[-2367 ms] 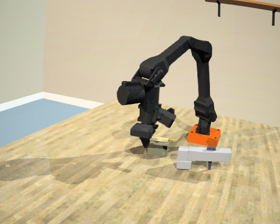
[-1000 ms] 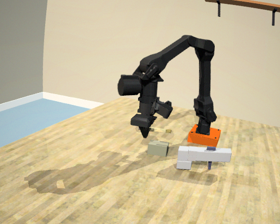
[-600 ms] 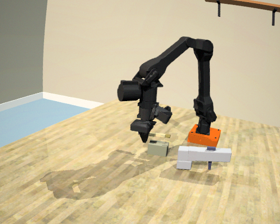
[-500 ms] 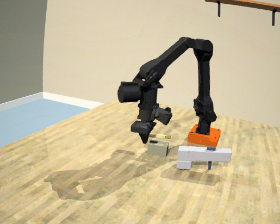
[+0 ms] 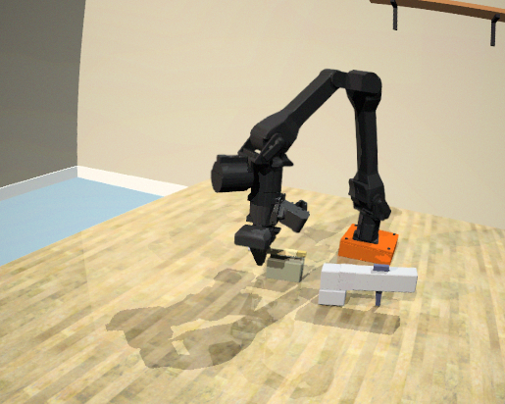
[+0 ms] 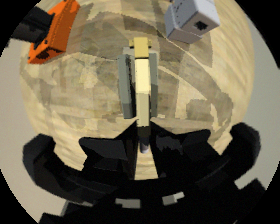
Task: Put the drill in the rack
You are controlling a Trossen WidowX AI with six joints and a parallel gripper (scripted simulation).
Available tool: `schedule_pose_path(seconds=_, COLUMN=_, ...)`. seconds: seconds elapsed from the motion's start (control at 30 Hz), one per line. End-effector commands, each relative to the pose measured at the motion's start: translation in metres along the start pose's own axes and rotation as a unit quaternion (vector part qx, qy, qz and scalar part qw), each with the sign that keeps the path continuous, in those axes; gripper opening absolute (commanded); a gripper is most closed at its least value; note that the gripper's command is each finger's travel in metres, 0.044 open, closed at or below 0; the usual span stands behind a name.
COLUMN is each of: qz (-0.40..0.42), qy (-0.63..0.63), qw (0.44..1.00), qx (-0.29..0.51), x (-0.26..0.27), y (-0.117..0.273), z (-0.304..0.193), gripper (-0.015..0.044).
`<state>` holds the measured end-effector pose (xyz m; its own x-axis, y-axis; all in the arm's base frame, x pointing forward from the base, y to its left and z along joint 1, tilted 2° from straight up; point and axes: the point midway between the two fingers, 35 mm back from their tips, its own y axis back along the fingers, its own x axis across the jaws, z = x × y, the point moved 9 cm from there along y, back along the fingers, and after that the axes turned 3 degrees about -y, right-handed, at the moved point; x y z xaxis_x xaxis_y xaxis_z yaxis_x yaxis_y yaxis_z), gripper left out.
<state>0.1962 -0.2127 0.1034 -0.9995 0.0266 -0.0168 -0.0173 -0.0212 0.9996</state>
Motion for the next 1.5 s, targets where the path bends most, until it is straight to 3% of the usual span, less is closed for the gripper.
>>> schedule_pose_path(seconds=0.0, qz=0.002, qy=0.001, qw=1.000, qx=0.000, x=0.001, y=-0.005, z=0.001, gripper=0.0000)
schedule_pose_path(seconds=1.47, qz=0.002, qy=0.001, qw=1.000, qx=0.000, x=0.004, y=-0.020, z=0.004, gripper=0.0000)
